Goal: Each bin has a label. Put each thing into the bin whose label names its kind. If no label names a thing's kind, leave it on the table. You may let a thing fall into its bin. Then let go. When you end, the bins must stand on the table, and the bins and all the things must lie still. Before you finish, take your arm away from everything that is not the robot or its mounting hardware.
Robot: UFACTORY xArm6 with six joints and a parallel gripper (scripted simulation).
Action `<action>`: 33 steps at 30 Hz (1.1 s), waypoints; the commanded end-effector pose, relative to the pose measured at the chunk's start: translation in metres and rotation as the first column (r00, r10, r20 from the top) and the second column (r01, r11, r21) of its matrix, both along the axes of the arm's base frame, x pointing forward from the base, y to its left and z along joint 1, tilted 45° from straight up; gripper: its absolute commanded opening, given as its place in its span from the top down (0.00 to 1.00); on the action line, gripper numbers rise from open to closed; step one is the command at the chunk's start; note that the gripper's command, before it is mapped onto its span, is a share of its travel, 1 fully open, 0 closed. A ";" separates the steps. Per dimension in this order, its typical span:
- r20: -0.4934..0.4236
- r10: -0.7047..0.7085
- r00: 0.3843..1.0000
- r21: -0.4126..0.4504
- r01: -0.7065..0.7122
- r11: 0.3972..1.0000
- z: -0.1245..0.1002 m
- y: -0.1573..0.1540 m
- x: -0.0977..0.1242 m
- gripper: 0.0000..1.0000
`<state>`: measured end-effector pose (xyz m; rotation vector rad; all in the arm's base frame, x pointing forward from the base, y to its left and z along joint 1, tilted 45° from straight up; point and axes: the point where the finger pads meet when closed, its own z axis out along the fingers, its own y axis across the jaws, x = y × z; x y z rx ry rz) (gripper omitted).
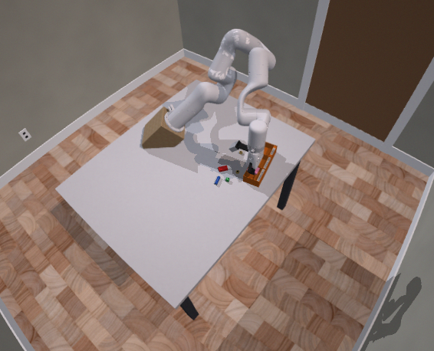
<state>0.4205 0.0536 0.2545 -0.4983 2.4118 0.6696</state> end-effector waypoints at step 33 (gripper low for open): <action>0.004 -0.001 1.000 0.000 0.001 1.000 -0.029 0.024 0.020 1.00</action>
